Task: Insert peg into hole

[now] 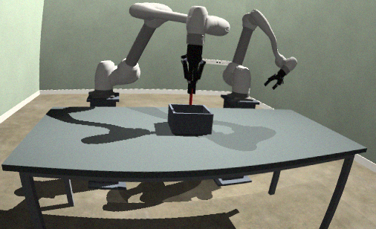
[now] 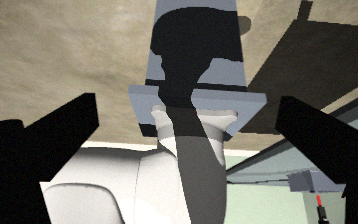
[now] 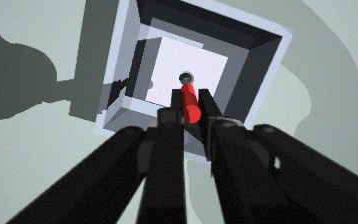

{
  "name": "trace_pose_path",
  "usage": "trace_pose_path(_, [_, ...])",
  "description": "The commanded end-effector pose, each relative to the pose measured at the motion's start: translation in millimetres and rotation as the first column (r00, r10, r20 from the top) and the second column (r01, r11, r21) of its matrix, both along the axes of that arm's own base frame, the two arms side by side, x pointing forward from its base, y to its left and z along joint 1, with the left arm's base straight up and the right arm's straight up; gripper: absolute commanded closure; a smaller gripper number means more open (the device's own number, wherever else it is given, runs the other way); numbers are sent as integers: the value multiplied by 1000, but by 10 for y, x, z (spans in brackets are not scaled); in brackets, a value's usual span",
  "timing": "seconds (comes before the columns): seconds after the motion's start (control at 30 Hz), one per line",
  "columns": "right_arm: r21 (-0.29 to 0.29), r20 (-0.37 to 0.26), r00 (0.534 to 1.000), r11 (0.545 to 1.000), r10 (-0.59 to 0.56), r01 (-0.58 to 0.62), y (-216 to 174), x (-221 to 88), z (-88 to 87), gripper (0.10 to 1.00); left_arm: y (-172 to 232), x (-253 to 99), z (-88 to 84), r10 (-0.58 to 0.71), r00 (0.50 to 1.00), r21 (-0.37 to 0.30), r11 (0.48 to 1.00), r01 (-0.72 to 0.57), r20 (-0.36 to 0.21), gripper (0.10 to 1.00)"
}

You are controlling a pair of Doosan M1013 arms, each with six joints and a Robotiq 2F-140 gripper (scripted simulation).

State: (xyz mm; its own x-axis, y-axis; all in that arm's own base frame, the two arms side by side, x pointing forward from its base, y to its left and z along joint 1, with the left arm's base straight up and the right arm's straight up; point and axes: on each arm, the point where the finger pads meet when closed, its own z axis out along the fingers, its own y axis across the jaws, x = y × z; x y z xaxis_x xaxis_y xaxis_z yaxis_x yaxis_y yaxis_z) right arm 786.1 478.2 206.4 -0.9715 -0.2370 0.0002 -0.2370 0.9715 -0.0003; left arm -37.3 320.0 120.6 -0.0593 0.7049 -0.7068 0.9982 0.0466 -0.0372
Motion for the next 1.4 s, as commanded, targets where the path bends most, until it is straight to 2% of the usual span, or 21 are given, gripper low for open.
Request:
trace_pose_path(0.0, [2, 2, 1000, 1000, 0, 0, -4, 2, 17, 999, 3, -1, 4, 0, 1000, 1, 1000, 0, 0, 98])
trace_pose_path(0.93, [2, 2, 1000, 1000, 0, 0, -2, 5, 13, 999, 3, -1, 4, 0, 1000, 1, 1000, 0, 0, 98])
trace_pose_path(1.17, [2, 2, 1000, 1000, 0, 0, -2, 5, -26, 999, 3, -1, 4, 0, 1000, 1, 1000, 0, 0, 98])
trace_pose_path(1.37, [2, 2, 1000, 1000, 0, 0, -2, 5, -137, 999, 3, -1, 4, 0, 1000, 1, 1000, 0, 0, 98])
